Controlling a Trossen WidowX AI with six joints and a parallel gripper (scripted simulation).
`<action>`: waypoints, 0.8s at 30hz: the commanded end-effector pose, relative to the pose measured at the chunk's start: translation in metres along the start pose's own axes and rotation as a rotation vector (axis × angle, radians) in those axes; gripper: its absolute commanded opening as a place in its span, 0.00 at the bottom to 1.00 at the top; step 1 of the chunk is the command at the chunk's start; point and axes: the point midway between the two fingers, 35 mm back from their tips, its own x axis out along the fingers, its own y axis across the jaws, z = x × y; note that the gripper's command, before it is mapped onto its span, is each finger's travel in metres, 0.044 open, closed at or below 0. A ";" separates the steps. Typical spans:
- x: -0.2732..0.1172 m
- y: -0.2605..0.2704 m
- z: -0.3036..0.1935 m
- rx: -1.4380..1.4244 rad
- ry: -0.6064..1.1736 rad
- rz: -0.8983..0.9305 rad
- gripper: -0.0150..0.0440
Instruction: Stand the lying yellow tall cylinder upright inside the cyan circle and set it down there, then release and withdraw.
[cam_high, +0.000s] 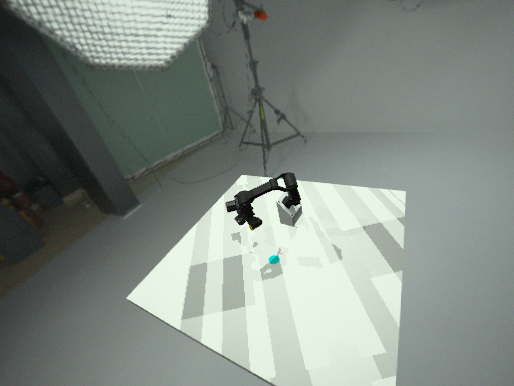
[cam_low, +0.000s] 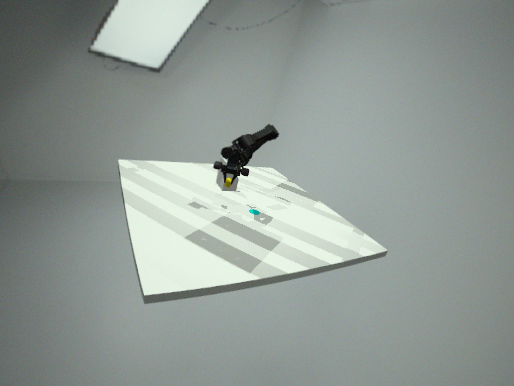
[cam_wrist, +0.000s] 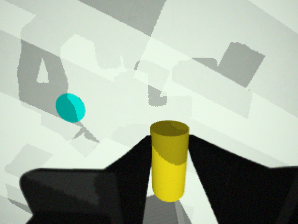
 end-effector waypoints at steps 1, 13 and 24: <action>-0.006 0.013 0.006 -0.007 -0.015 -0.002 0.43; -0.010 0.048 0.012 -0.027 -0.017 -0.004 0.43; -0.013 0.081 0.013 -0.046 -0.018 -0.001 0.43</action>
